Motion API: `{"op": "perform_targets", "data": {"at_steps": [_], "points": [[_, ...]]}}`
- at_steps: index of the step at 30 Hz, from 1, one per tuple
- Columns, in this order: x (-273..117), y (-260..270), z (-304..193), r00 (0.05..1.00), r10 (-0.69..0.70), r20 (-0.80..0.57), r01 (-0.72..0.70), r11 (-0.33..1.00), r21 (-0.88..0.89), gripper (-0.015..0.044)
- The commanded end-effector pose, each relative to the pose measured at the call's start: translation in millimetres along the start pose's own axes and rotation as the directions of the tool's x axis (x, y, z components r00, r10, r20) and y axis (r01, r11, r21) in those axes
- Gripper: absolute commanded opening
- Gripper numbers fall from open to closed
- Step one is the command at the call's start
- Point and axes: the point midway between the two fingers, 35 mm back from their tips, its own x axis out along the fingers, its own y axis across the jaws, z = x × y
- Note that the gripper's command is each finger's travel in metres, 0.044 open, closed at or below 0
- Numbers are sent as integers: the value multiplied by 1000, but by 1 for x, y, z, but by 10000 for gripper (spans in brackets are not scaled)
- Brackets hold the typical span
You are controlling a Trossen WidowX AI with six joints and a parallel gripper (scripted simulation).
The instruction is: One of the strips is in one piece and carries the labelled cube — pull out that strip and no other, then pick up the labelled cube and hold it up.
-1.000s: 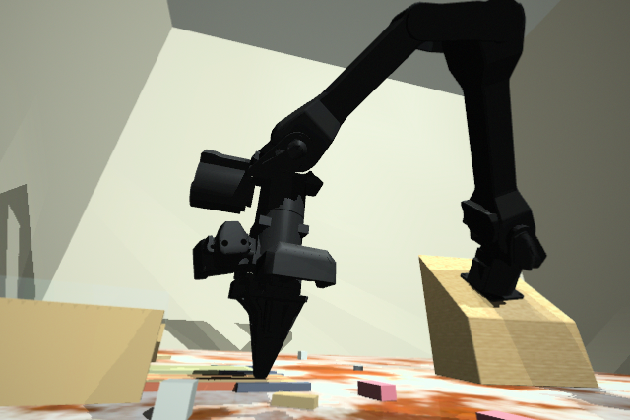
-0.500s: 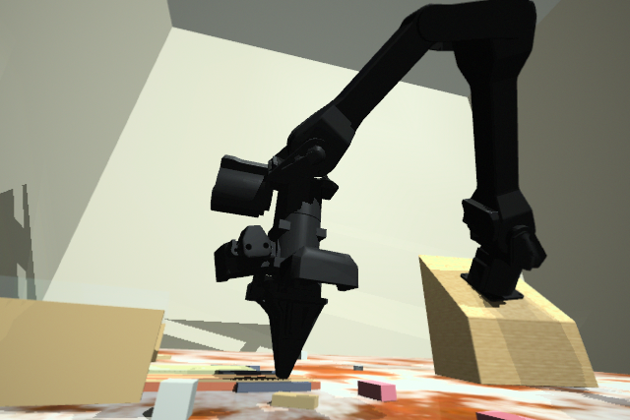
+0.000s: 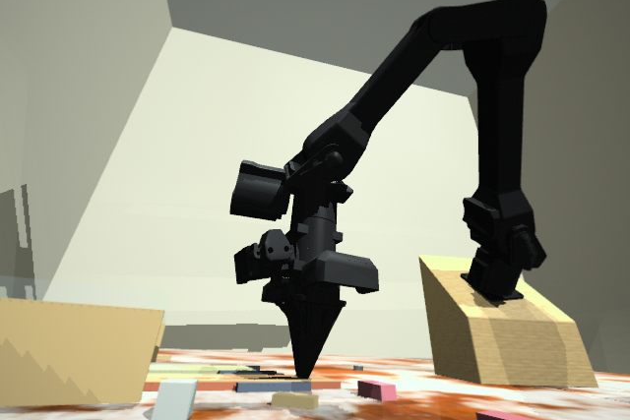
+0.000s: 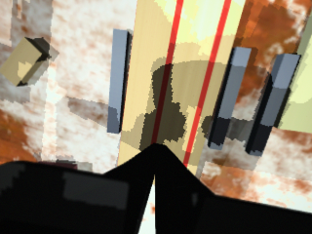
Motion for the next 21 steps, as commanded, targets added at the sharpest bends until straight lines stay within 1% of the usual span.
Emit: {"op": "perform_targets", "data": {"at_steps": [1,21], "points": [[5,-1,-15,1000,4,-23,-4,1000,9,0],[4,-1,-43,1000,4,-25,-4,1000,10,0]]}}
